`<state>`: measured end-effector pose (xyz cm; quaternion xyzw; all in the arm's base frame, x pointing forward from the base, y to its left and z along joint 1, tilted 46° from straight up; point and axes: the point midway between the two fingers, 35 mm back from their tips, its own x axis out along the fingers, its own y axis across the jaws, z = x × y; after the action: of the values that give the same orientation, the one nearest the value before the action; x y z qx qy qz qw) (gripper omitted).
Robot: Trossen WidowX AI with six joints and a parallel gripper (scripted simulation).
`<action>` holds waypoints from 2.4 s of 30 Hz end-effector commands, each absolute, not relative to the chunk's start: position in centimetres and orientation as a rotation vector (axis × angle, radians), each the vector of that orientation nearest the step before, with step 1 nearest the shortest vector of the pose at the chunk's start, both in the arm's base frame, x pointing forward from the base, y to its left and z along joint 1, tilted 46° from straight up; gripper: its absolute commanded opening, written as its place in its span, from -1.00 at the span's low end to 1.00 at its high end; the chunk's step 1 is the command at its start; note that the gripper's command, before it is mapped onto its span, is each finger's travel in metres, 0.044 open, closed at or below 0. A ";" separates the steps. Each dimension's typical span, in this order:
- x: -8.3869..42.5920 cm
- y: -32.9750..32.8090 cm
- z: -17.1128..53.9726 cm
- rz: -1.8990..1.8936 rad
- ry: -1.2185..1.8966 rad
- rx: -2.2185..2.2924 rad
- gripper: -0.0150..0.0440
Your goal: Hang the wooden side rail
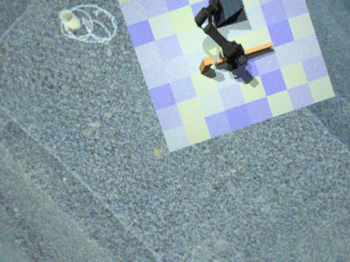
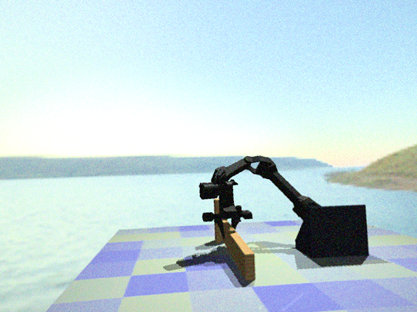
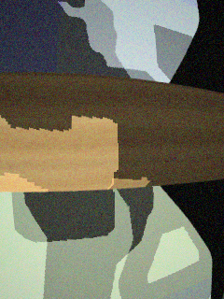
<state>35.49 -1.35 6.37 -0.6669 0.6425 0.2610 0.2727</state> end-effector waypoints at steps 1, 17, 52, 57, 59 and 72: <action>35.8 -1.3 6.5 0.695 1.718 -1.795 -0.49; 35.9 -1.3 6.8 0.695 1.718 -1.795 -0.49; 35.8 -1.6 7.0 0.695 1.719 -1.795 -0.49; 35.8 -1.6 7.1 0.695 1.719 -1.795 -0.49; 35.8 -1.7 7.1 0.695 1.719 -1.795 -0.49; 35.7 -1.8 7.1 0.695 1.719 -1.796 -0.49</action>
<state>35.64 -1.93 6.94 -0.6660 0.6430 0.2585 0.2761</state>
